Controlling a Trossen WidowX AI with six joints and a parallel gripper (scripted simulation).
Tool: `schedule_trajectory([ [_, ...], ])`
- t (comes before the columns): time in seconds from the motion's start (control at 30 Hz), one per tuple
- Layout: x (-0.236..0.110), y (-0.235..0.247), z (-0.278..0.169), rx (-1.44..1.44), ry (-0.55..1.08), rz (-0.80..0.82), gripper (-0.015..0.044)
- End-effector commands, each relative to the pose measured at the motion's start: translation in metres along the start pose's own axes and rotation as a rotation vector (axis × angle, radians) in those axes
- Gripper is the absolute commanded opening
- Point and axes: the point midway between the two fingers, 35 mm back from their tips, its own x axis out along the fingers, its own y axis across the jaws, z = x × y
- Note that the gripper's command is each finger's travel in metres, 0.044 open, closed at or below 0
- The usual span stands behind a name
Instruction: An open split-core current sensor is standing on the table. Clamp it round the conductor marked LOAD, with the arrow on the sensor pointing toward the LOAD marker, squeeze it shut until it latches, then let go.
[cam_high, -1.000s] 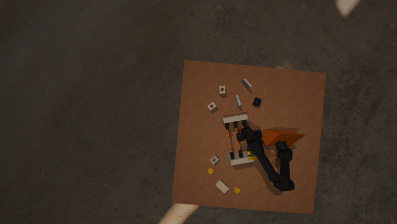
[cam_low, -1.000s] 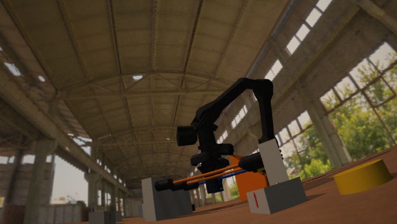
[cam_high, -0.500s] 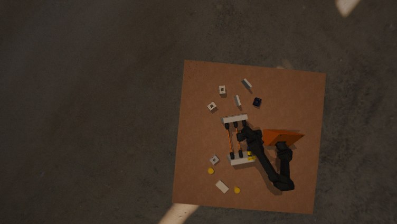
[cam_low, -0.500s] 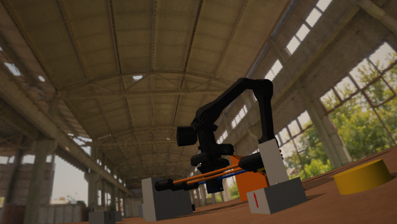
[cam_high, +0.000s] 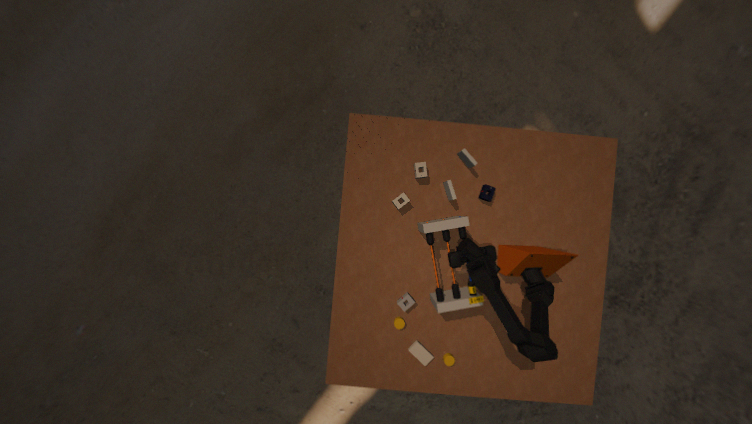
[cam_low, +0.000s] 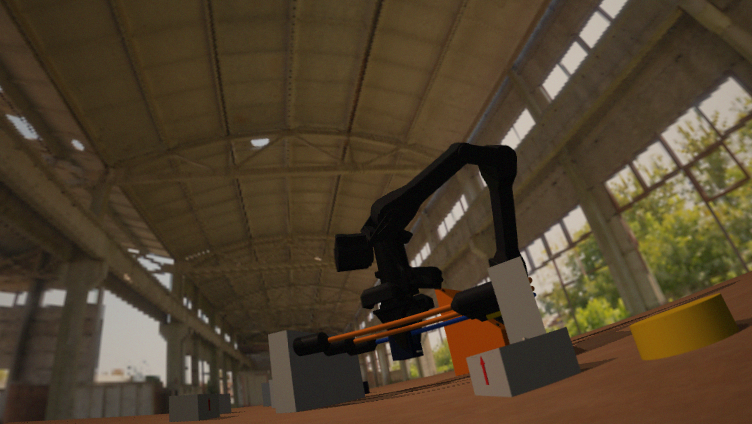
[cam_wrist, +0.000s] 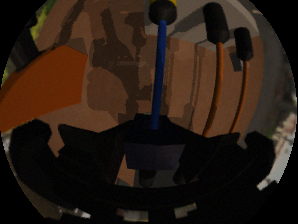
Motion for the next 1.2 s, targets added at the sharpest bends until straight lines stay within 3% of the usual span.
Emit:
schedule_trajectory([
  [0.0,0.0,0.0,0.0,-0.001,0.0,0.0,0.0258],
  [0.27,0.0,0.0,0.0,-0.001,0.0,0.0,0.0258],
  [0.5,0.0,0.0,0.0,-0.001,0.0,0.0,0.044],
  [0.8,-0.002,0.0,0.0,-0.001,0.001,0.0,0.044],
  [1.03,-0.096,-0.001,-0.002,-0.002,0.01,-0.004,0.044],
  [1.17,-0.105,0.001,-0.001,-0.002,0.01,-0.004,0.044],
])
